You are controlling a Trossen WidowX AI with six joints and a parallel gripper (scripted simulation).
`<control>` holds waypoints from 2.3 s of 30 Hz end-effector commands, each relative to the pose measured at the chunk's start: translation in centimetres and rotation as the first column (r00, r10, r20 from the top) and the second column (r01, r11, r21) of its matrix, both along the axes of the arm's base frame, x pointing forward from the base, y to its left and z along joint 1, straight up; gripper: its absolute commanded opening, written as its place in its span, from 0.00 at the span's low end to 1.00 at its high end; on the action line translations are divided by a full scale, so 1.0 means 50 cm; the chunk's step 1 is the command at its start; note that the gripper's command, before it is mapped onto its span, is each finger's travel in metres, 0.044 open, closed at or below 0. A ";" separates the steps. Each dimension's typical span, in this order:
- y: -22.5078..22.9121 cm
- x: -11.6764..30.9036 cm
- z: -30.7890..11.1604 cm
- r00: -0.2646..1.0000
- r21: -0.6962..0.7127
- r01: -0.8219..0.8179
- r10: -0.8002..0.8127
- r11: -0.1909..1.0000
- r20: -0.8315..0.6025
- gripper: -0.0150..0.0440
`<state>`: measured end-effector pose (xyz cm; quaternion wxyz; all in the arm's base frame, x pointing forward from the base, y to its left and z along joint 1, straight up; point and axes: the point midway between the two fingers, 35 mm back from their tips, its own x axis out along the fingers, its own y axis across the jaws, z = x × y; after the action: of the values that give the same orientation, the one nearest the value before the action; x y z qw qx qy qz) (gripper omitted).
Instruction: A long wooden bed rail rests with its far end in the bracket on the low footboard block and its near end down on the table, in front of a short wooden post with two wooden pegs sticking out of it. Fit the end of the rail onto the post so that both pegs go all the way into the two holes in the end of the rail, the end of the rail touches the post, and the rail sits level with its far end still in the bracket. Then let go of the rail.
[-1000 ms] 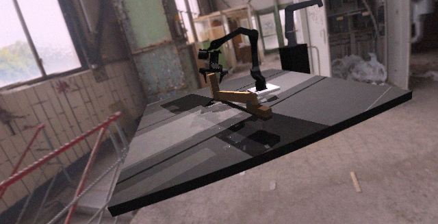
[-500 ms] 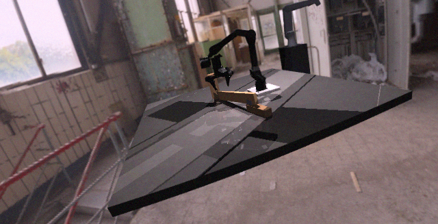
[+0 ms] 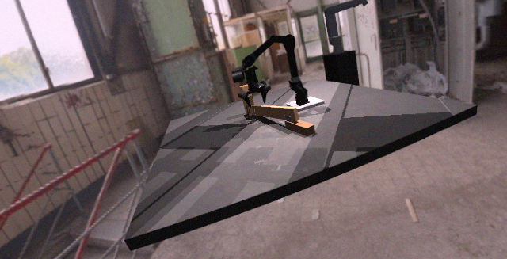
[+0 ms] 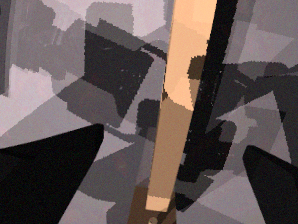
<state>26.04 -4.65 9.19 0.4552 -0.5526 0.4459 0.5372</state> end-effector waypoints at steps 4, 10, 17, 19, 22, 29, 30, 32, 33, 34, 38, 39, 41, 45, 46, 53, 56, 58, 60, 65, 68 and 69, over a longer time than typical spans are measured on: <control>-0.001 0.001 -0.027 1.000 -0.001 -0.005 0.005 1.000 -0.004 1.00; -0.001 0.001 -0.046 1.000 -0.001 -0.005 0.005 1.000 -0.004 1.00; -0.001 0.001 -0.068 1.000 -0.001 -0.005 0.005 1.000 -0.004 1.00; -0.001 0.000 -0.075 1.000 -0.001 -0.005 0.005 1.000 -0.004 1.00; -0.001 -0.001 -0.084 1.000 -0.001 -0.005 0.005 1.000 -0.004 1.00; -0.001 -0.003 -0.104 1.000 -0.001 -0.005 0.005 1.000 -0.005 1.00; -0.001 -0.003 -0.104 1.000 -0.001 -0.005 0.005 1.000 -0.005 1.00; -0.001 -0.003 -0.104 1.000 -0.001 -0.005 0.005 1.000 -0.005 0.91; -0.001 -0.003 -0.104 1.000 -0.001 -0.005 0.005 1.000 -0.005 0.87; -0.001 -0.003 -0.104 1.000 -0.001 -0.005 0.005 1.000 -0.005 0.82; -0.001 -0.003 -0.104 1.000 -0.001 -0.005 0.005 1.000 -0.005 0.64; -0.001 -0.003 -0.104 1.000 -0.001 -0.005 0.005 1.000 -0.005 0.60; -0.001 -0.003 -0.104 1.000 -0.001 -0.005 0.005 1.000 -0.005 0.51; -0.001 -0.003 -0.104 1.000 -0.001 -0.005 0.005 1.000 -0.005 0.33; -0.001 -0.003 -0.104 1.000 -0.001 -0.005 0.005 1.000 -0.005 0.32; -0.001 -0.003 -0.104 1.000 -0.001 -0.005 0.005 1.000 -0.005 0.25; -0.001 -0.003 -0.104 1.000 -0.001 -0.005 0.005 1.000 -0.005 0.25; -0.001 -0.003 -0.104 1.000 -0.001 -0.005 0.005 1.000 -0.005 0.25; -0.001 -0.003 -0.104 1.000 -0.001 -0.005 0.005 1.000 -0.005 0.25; 0.000 -0.003 -0.103 1.000 -0.001 -0.005 0.005 1.000 -0.005 0.25; 0.000 -0.003 -0.100 1.000 -0.001 -0.005 0.005 1.000 -0.005 0.25; 0.000 -0.003 -0.099 1.000 -0.001 -0.005 0.005 1.000 -0.005 0.25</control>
<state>25.91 -4.65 4.03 0.4535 -0.5521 0.4459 0.5391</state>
